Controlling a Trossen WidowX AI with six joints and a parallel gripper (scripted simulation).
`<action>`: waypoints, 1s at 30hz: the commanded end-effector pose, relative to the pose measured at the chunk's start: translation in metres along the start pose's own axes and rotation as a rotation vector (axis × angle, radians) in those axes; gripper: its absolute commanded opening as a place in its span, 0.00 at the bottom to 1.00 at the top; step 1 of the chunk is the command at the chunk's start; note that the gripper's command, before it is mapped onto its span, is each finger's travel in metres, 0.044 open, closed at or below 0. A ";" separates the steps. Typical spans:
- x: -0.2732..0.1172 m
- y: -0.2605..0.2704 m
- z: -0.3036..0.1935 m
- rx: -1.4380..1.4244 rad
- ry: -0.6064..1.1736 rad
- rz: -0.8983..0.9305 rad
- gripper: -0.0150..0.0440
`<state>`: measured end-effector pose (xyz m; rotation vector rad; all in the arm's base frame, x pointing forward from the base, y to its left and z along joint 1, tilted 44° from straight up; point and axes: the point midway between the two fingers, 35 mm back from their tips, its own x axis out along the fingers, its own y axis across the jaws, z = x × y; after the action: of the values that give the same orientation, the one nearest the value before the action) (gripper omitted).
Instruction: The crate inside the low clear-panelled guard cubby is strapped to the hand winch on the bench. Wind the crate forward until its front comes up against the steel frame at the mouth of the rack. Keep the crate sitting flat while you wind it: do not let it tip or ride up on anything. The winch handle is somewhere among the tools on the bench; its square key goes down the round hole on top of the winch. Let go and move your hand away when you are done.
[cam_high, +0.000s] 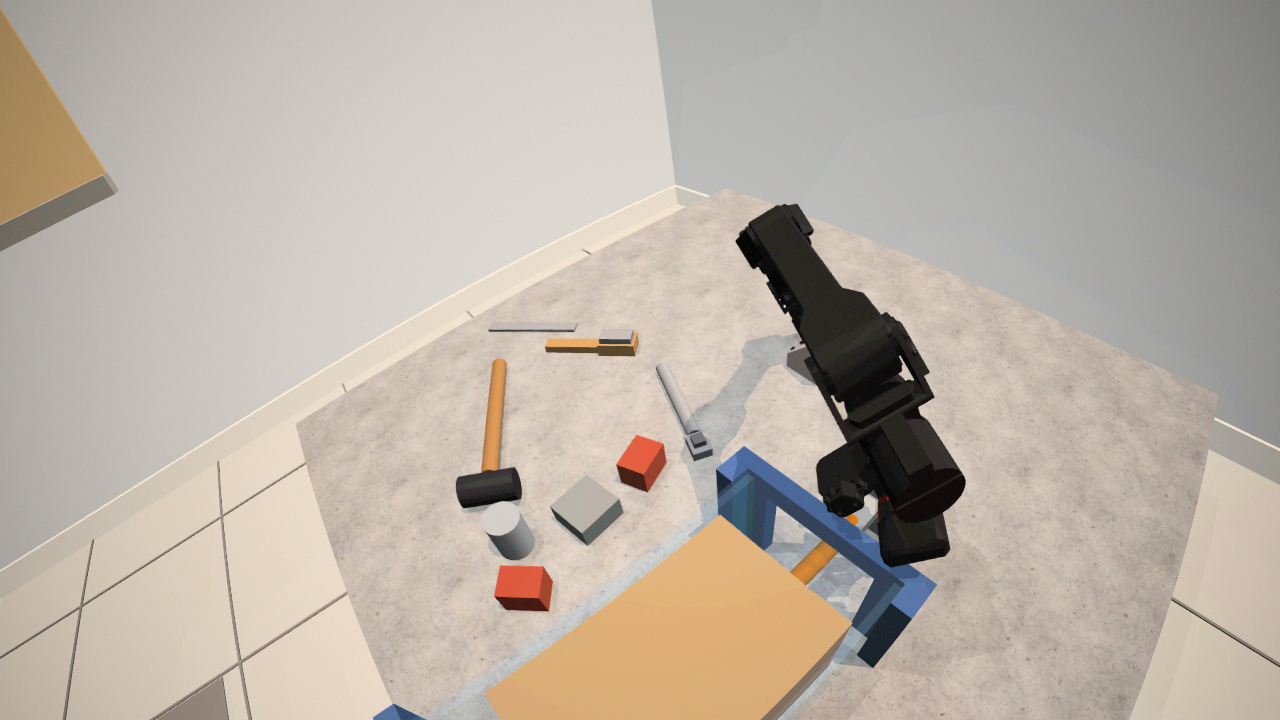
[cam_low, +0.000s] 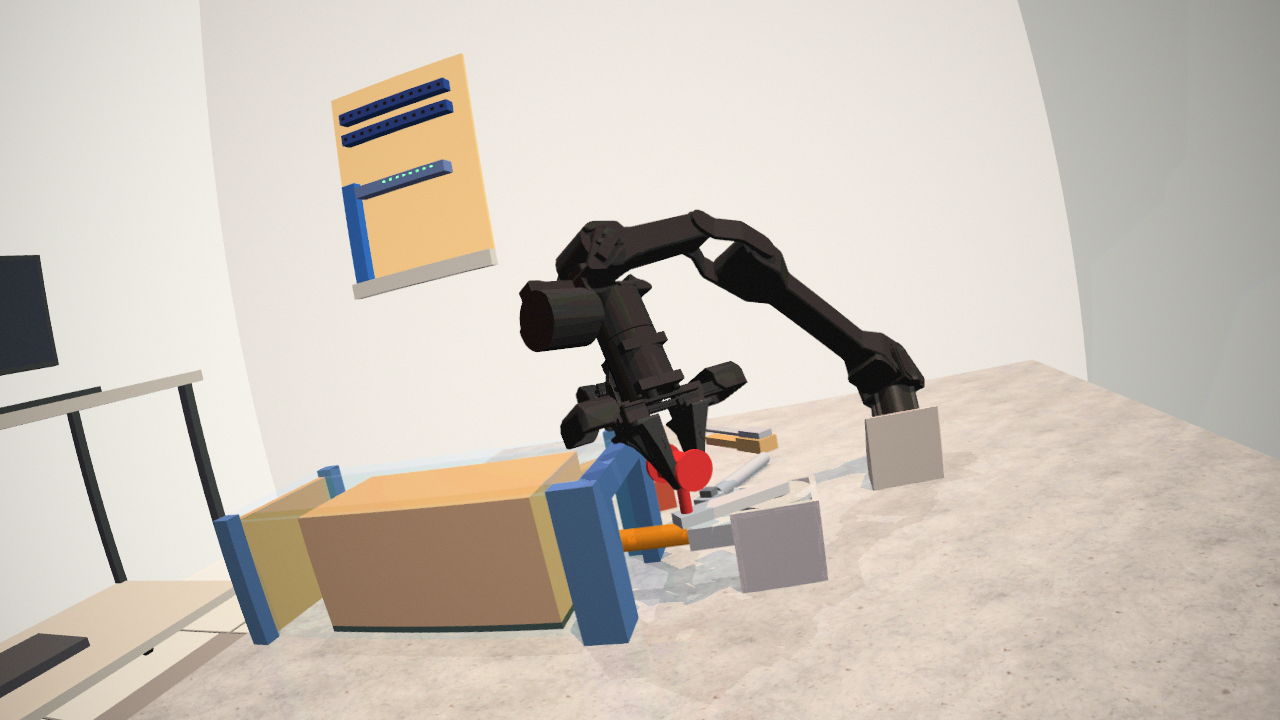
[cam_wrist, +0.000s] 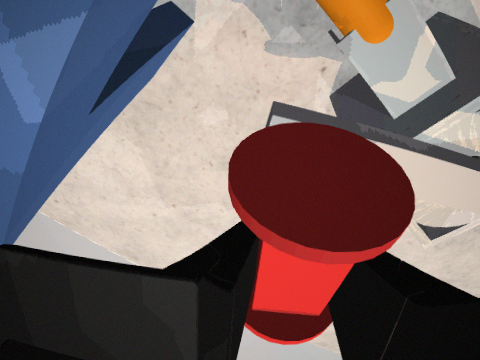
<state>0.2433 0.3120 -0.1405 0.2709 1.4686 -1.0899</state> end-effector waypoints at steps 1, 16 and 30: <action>0.010 0.000 -0.021 -0.019 0.020 0.000 0.25; 0.018 -0.005 -0.041 -0.020 0.022 0.000 0.25; 0.026 -0.013 -0.059 -0.020 0.023 0.000 0.25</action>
<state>0.2065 0.3337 -0.1614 0.2849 1.4700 -1.0713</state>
